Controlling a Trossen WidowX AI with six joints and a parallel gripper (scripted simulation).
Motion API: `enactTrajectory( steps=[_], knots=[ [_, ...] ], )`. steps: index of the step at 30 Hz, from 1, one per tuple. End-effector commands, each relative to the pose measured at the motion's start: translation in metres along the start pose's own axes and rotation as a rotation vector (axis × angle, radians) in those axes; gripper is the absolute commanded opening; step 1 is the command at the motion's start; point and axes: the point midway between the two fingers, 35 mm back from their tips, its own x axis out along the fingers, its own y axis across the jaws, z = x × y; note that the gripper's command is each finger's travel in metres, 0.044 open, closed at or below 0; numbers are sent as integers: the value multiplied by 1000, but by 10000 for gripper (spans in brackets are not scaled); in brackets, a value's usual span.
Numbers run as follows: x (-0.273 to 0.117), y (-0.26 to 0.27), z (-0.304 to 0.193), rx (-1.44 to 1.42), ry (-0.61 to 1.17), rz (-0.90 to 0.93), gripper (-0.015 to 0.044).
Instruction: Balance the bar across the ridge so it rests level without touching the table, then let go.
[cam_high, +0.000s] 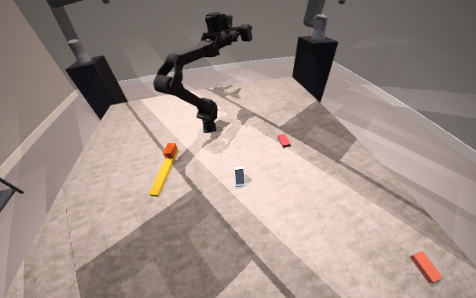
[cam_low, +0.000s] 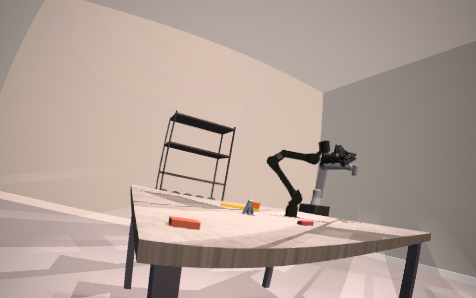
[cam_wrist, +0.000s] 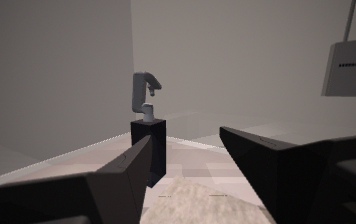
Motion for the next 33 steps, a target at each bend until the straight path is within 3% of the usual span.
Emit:
enactTrajectory(
  steps=[1, 33],
  knots=[
    [4, -11, -4, -14, 22, -34, 315],
    [1, -150, -51, -85, 284, -439, 315]
  ],
)
